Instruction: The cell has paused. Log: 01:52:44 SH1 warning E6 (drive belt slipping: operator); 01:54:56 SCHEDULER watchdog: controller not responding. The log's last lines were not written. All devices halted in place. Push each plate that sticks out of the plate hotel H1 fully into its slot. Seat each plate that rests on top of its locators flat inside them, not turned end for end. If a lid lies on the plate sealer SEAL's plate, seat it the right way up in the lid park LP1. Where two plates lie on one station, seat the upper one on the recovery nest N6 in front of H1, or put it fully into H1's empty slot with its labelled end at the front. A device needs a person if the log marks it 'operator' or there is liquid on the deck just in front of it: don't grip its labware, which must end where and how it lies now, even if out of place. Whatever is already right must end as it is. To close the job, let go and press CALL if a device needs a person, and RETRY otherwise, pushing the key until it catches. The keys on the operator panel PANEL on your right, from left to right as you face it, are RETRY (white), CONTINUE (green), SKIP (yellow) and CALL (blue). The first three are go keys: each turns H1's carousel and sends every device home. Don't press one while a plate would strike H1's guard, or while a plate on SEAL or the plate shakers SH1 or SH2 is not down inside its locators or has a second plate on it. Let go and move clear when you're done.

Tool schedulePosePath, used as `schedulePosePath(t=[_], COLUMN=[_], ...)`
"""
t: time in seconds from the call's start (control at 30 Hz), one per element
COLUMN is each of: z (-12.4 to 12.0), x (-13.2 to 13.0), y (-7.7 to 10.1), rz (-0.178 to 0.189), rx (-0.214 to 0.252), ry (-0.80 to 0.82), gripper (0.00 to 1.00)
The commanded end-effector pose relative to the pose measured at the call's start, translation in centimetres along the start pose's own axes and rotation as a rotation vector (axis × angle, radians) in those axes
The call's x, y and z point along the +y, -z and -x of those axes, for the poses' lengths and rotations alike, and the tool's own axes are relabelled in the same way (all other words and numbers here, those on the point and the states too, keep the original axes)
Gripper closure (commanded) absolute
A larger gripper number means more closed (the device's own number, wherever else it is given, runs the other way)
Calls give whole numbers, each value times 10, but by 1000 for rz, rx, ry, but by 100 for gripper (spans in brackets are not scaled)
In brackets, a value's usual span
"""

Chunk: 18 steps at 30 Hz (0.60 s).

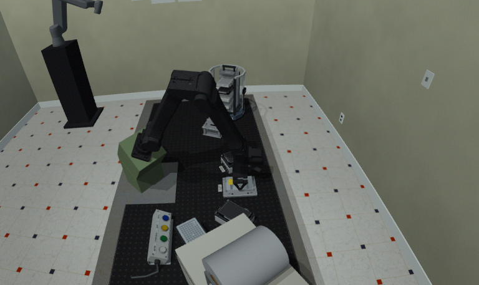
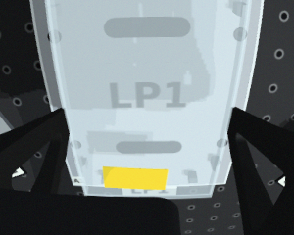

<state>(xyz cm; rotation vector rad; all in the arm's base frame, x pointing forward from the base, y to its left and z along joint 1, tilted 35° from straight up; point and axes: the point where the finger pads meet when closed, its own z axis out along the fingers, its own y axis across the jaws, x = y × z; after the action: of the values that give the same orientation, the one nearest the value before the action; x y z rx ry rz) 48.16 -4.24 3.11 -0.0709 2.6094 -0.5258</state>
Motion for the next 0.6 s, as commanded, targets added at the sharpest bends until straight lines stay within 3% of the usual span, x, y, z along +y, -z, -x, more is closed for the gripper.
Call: schedulePosePath(t=[0.0,0.57], z=[-6,7], x=[-2,-4], y=[-12,-13], rz=[-3,-5], rx=[14,-3], ry=[8,0], gripper=[16,16])
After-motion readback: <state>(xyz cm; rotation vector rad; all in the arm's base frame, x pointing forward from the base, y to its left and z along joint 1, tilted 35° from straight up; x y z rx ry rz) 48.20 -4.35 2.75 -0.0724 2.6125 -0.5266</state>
